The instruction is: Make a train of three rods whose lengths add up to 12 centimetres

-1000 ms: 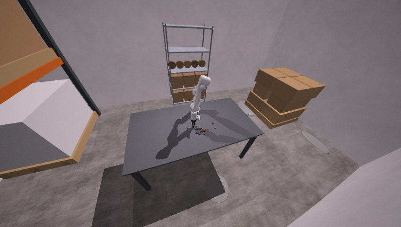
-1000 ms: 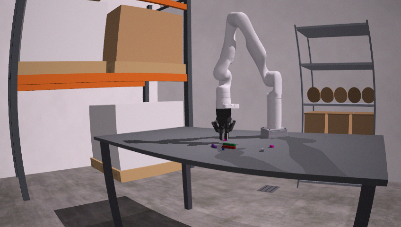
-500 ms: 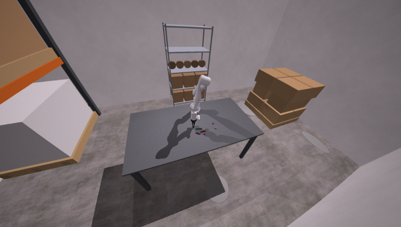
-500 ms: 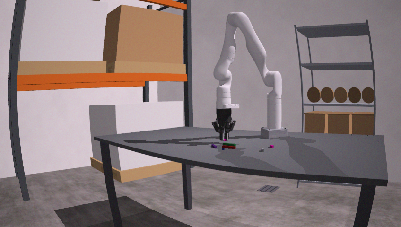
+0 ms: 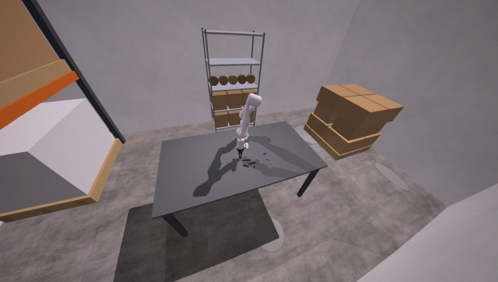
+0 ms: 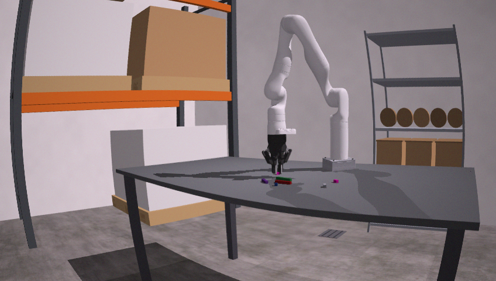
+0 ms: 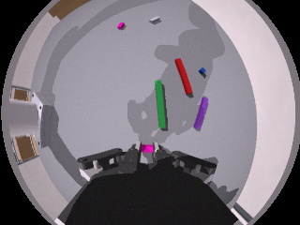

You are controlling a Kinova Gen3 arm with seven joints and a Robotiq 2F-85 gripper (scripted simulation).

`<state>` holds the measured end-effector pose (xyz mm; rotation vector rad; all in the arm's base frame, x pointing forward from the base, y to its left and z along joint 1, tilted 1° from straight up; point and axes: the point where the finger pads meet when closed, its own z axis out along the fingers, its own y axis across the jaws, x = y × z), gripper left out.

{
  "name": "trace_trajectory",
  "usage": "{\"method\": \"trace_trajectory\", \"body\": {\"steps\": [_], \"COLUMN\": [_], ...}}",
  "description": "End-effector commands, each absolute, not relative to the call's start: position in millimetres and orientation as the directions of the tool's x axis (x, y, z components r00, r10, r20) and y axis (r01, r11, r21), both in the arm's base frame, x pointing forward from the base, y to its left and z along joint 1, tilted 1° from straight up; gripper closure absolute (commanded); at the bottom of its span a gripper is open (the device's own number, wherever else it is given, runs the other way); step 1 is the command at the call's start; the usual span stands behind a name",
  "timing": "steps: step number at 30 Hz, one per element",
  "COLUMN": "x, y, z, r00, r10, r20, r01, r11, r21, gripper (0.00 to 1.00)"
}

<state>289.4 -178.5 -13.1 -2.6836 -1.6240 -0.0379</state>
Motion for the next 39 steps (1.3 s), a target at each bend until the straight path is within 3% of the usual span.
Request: {"method": "trace_trajectory", "body": {"steps": [1,39], "x": [289.5,290.4], "y": [-177.7,-177.2], "z": [-13.1,-13.1], "r00": [0.465,0.476], "r10": [0.885,0.879], "r20": [0.022,0.023], "r01": [0.885,0.879], "r11": [-0.466,-0.476], "r21": [0.01,0.009], "gripper": [0.85,0.85]}}
